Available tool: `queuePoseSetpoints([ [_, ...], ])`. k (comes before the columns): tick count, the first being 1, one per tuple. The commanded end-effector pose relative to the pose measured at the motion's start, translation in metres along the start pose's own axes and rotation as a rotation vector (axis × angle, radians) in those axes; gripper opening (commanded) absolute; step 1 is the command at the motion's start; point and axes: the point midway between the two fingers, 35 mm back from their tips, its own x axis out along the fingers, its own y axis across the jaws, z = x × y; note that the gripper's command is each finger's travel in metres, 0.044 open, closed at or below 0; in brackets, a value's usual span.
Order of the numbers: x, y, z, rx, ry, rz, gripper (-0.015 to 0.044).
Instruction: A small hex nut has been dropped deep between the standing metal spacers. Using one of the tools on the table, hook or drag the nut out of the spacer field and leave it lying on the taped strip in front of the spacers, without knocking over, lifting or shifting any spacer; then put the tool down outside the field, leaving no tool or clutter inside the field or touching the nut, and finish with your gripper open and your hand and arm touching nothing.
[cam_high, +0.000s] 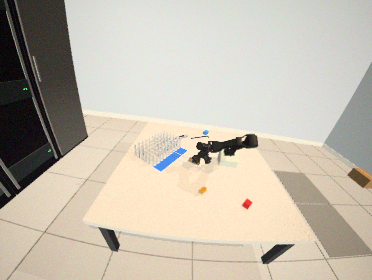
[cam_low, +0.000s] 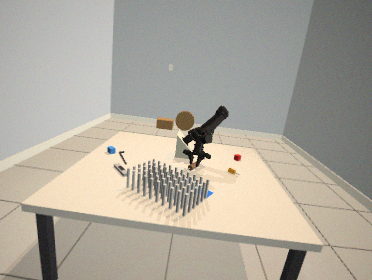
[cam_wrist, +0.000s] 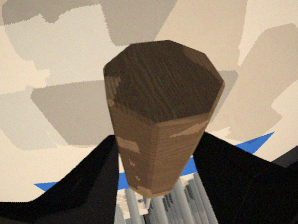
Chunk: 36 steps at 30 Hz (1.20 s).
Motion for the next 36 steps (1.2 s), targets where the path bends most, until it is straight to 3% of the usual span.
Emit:
queuePoseSetpoints([
  [1, 0.003, 0.002, 0.002, 0.007, 0.011, -0.002, 0.0000],
  [36, 0.010, 0.000, -0.012, 0.004, 0.011, -0.003, 0.0000],
])
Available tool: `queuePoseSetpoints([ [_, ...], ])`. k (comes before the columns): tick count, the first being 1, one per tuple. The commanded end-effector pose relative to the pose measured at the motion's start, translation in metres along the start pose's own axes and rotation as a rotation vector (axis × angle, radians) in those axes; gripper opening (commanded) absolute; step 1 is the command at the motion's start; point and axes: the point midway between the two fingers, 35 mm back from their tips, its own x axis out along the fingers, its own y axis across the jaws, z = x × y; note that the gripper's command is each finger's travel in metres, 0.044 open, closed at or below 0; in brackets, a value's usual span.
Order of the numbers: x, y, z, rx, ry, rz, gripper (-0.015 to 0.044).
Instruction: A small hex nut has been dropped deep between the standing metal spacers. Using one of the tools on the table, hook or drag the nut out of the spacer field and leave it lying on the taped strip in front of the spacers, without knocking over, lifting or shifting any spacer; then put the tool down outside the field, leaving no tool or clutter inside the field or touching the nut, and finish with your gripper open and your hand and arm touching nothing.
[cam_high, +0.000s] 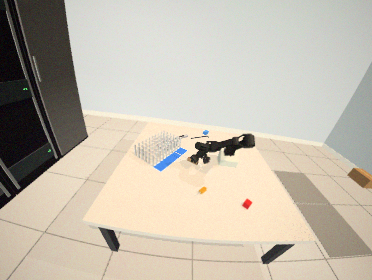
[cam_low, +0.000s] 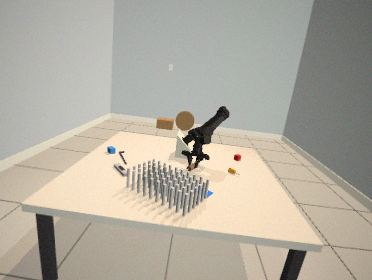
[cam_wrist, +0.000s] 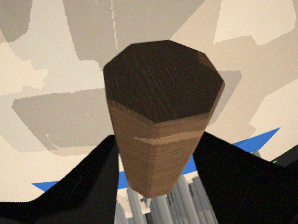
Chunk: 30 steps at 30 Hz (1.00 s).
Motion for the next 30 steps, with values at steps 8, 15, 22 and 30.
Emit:
queuePoseSetpoints([
  [8, 0.003, -0.003, -0.006, -0.007, 0.003, -0.005, 0.0000],
  [15, 0.004, -0.003, -0.009, -0.008, 0.004, -0.006, 0.0000],
  [22, 0.006, -0.003, -0.012, -0.008, 0.004, -0.006, 0.0000],
  [30, 0.008, -0.004, -0.016, -0.009, 0.004, -0.006, 0.0000],
])
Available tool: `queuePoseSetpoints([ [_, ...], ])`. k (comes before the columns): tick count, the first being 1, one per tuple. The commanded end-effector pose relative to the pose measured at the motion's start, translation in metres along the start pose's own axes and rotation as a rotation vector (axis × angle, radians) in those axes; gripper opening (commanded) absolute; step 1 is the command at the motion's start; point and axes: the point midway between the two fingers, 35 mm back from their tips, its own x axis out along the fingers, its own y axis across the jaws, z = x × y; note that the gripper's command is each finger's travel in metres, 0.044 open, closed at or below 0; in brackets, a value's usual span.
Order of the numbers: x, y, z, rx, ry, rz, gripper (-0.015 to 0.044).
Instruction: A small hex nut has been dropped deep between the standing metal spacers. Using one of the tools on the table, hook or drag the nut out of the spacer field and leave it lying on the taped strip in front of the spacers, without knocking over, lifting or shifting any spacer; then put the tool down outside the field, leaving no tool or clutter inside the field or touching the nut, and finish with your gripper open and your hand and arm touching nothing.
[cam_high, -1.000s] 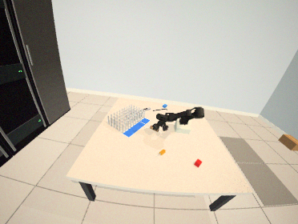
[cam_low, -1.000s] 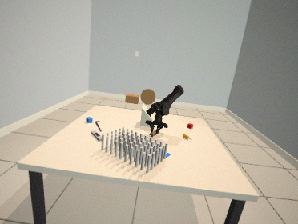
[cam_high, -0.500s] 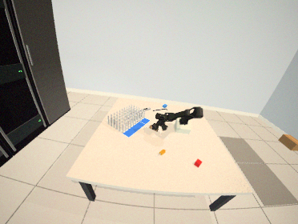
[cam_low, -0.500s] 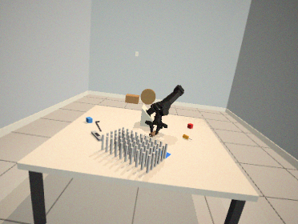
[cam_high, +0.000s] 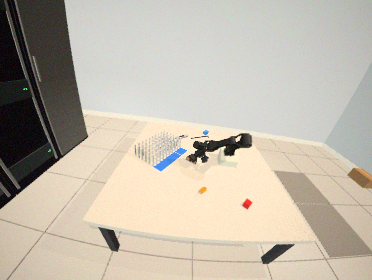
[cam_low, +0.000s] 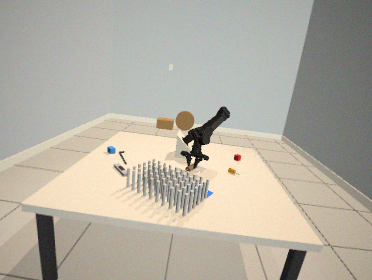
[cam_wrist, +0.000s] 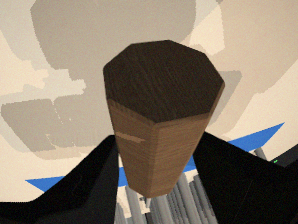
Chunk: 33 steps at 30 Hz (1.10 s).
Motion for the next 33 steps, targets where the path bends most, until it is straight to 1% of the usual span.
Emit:
queuePoseSetpoints([
  [1, 0.001, -0.003, -0.004, -0.007, 0.004, -0.005, 0.0000],
  [33, 0.009, -0.003, -0.018, -0.008, 0.004, -0.006, 0.0000],
])
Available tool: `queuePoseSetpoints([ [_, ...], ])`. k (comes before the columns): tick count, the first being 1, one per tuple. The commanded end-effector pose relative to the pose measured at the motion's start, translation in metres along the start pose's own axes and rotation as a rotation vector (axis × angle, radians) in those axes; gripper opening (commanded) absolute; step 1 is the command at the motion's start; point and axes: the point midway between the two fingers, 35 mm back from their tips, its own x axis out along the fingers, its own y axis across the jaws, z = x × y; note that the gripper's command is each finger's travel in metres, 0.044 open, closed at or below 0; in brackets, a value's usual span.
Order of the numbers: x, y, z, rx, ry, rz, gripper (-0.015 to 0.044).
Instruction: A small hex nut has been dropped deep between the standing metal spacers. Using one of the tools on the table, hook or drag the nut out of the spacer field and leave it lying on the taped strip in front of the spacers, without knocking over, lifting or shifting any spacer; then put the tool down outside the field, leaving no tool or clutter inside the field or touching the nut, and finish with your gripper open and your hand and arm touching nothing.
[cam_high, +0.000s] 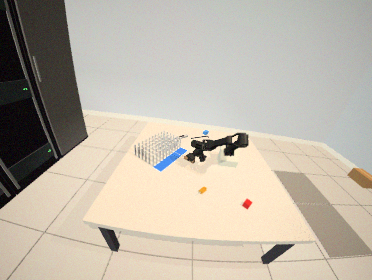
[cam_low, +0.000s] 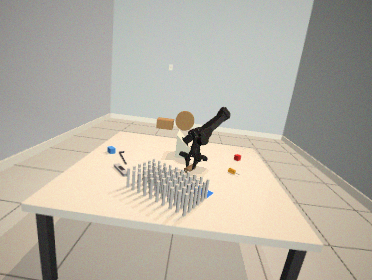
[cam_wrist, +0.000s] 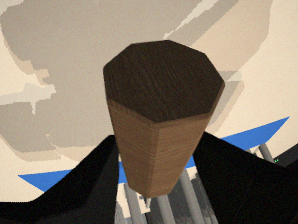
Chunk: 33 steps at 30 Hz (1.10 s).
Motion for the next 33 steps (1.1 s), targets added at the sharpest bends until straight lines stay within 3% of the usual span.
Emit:
queuePoseSetpoints([
  [1, 0.001, -0.003, -0.004, -0.007, 0.004, -0.006, 0.0000],
  [33, 0.010, -0.003, -0.020, -0.008, 0.005, -0.006, 0.0000],
])
